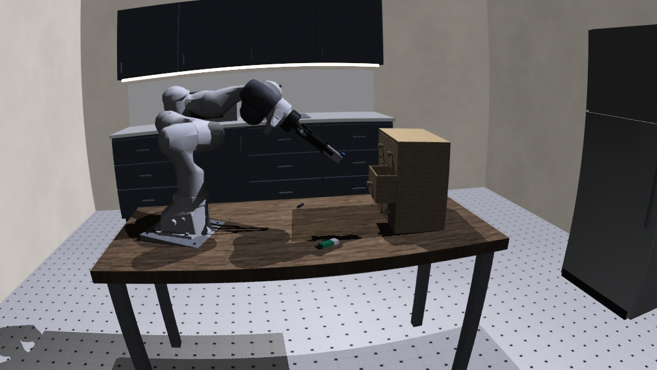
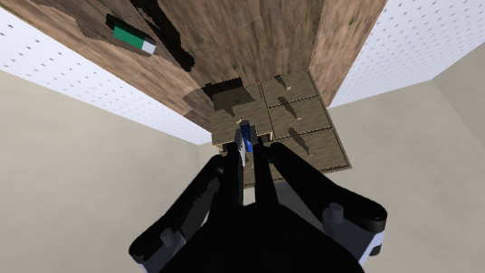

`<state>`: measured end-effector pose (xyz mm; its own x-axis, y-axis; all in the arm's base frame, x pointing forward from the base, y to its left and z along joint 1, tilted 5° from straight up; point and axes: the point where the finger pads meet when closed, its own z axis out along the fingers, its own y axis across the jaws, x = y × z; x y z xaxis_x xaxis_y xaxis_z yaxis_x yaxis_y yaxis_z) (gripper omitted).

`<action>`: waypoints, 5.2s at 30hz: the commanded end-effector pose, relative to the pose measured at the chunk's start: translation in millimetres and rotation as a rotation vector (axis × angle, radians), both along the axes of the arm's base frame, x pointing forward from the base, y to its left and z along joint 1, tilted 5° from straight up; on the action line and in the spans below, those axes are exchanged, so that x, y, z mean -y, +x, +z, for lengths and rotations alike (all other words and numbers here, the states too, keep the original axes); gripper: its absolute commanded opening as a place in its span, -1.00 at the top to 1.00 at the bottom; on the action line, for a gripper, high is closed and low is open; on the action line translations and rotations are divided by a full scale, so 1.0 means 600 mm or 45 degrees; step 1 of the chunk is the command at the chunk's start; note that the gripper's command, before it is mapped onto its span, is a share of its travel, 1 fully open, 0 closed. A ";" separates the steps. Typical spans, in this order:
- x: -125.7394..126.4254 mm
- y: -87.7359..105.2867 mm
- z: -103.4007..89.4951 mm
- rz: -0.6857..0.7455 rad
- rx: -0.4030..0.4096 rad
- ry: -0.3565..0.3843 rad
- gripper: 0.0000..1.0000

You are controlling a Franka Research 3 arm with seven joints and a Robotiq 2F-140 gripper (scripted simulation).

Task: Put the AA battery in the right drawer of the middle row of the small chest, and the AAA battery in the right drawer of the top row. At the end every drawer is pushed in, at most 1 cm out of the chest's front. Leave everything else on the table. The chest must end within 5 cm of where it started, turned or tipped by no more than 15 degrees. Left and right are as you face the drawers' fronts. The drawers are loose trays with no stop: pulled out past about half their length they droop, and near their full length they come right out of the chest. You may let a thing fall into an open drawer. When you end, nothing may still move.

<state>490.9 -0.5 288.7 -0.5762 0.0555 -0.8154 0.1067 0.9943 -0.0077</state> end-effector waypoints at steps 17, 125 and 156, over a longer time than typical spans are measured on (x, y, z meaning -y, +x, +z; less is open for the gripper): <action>0.007 0.100 0.006 0.018 -0.004 -0.013 0.89; 0.013 0.167 0.016 0.018 -0.004 -0.013 -1.00; -0.006 -0.036 0.011 0.018 -0.004 -0.013 -1.00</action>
<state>473.3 4.9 294.1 -0.5827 0.0110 -0.8126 0.0698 0.9969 -0.0366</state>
